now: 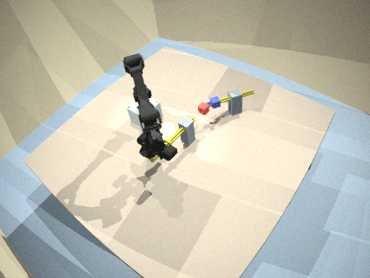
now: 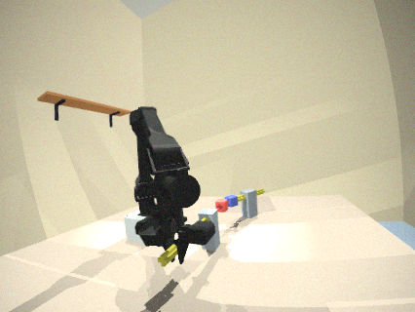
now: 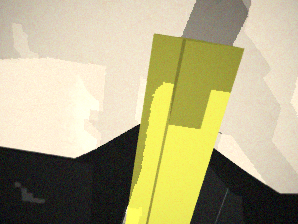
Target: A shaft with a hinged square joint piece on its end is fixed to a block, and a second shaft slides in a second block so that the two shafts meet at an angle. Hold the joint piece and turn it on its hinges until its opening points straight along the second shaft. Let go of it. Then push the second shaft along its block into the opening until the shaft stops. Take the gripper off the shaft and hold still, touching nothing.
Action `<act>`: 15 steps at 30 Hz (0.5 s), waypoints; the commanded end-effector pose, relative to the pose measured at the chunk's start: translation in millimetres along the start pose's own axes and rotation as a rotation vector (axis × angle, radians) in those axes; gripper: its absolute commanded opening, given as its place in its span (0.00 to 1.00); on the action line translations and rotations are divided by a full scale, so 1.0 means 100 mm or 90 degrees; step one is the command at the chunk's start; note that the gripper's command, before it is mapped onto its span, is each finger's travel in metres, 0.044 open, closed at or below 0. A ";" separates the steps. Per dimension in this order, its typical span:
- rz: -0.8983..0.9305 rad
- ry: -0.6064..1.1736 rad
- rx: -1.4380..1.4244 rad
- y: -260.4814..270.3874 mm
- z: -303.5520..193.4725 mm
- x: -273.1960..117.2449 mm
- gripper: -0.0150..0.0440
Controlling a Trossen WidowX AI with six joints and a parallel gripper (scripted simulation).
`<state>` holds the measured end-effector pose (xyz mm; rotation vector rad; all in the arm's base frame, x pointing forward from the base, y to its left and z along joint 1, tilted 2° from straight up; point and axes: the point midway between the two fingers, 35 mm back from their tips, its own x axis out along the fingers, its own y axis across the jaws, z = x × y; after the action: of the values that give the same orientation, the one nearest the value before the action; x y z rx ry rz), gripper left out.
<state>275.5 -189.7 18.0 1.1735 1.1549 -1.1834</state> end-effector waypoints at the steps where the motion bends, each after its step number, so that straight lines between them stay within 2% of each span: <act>1: 0.000 0.000 0.002 0.00 0.00 0.00 0.37; 4: 0.000 0.000 0.000 0.00 0.00 0.00 0.37; 11: 0.000 0.000 0.000 0.00 0.00 0.00 0.29; 12: 0.000 0.000 0.000 0.00 0.00 0.00 0.25; 15: 0.000 0.000 0.000 0.00 0.00 0.00 0.25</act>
<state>275.5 -189.7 18.0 1.1736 1.1547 -1.1836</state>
